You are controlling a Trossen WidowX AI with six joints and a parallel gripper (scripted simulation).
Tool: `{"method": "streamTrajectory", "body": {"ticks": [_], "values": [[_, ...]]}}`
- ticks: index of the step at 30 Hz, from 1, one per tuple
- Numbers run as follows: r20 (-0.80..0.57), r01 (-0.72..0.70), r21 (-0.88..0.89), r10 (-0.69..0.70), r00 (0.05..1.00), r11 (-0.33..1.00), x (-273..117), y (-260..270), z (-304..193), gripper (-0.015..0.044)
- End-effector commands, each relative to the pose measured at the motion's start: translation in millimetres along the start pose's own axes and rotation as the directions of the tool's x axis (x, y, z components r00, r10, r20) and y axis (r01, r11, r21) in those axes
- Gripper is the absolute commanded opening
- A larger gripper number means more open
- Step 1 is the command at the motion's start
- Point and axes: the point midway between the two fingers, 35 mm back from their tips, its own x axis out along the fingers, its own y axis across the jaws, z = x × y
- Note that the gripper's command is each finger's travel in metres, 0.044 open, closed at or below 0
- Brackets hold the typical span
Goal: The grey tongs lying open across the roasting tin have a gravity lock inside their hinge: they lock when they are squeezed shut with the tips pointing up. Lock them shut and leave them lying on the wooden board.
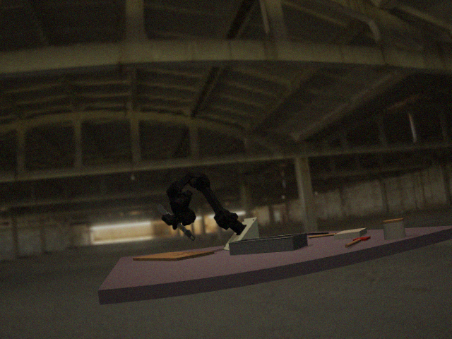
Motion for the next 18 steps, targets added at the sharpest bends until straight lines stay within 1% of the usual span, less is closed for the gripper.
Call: {"method": "streamTrajectory", "body": {"ticks": [1, 9, 18], "values": [[0.086, -0.073, -0.048, 0.077, 0.993, 0.996, 5.2, 5.1, -2.1, -0.015], [0.235, -0.14, -0.087, 0.157, 0.959, 0.986, 7.8, 12.5, 0.2, -0.015], [0.393, -0.138, -0.112, 0.171, 0.903, 0.984, 6.0, 12.5, 0.3, -0.015]]}}
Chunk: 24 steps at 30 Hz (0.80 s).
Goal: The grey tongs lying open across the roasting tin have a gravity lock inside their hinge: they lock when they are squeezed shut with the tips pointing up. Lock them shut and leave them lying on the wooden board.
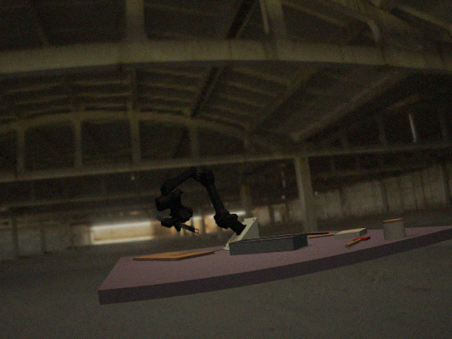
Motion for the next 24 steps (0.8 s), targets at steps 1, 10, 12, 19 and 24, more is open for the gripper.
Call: {"method": "streamTrajectory", "body": {"ticks": [1, 10, 12, 19, 24], "values": [[0.07, 0.02, -0.006, -0.02, 0.997, 1.0, -4, -1, -3, -0.015], [0.201, 0.099, -0.027, -0.092, 0.975, 0.995, -12, -9, -7, -0.015], [0.224, 0.125, -0.031, -0.115, 0.968, 0.992, -15, -11, -8, -0.015], [0.28, 0.23, -0.047, -0.208, 0.937, 0.972, -25, -20, -16, -0.015], [0.302, 0.314, -0.063, -0.282, 0.911, 0.947, -35, -27, -23, -0.015]]}}
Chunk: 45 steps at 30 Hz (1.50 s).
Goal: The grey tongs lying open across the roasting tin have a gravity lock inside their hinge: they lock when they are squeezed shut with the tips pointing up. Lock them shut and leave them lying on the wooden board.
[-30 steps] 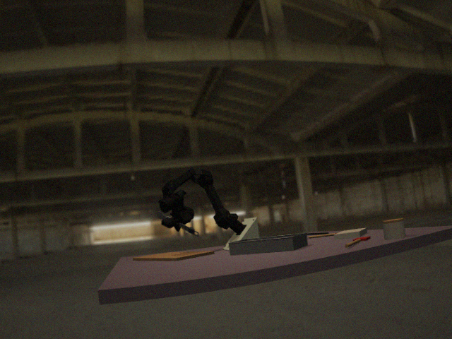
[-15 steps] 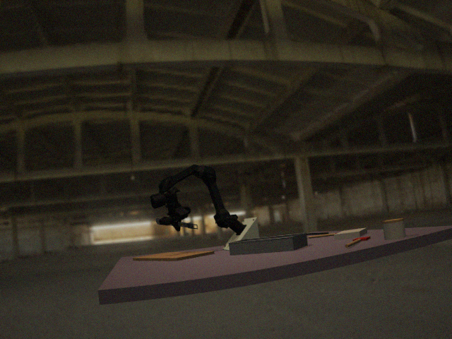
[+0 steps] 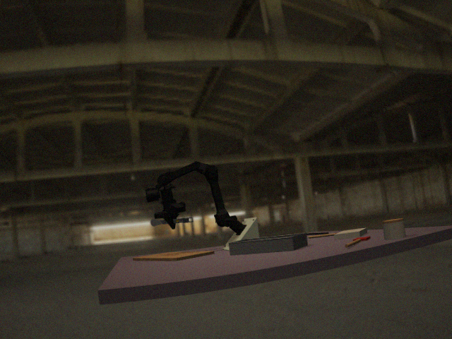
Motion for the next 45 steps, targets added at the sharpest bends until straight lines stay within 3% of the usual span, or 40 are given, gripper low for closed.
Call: {"method": "streamTrajectory", "body": {"ticks": [1, 6, 18, 45], "values": [[0.004, 0.075, -0.035, -0.075, 0.997, 0.997, -11, -8, -6, -0.015], [0.007, 0.147, -0.079, -0.147, 0.989, 0.986, -20, -16, -11, -0.015], [0.007, 0.15, -0.081, -0.15, 0.989, 0.985, -19, -17, -12, -0.015], [0.007, 0.148, -0.083, -0.148, 0.989, 0.986, 24, -26, -16, -0.015]]}}
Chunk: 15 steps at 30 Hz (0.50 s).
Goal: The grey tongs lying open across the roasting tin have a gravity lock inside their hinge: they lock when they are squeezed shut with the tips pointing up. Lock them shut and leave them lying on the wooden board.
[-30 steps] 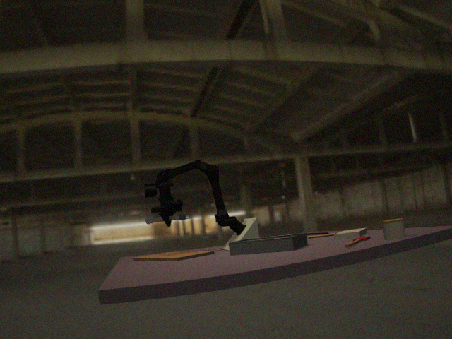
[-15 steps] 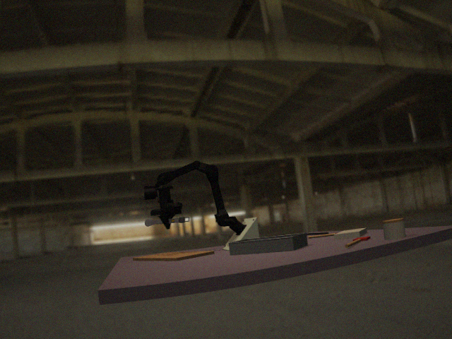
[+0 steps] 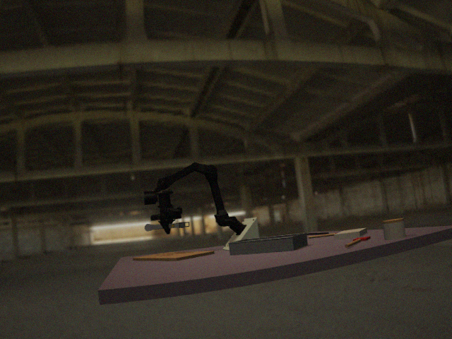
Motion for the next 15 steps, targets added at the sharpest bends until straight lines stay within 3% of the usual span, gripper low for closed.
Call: {"method": "streamTrajectory", "body": {"ticks": [1, 15], "values": [[0.0, -0.003, -0.002, 0.003, 1.0, 1.0, 7, 0, 0, -0.015], [0.0, -0.004, -0.003, 0.004, 1.0, 1.0, 31, 0, 0, -0.015]]}}
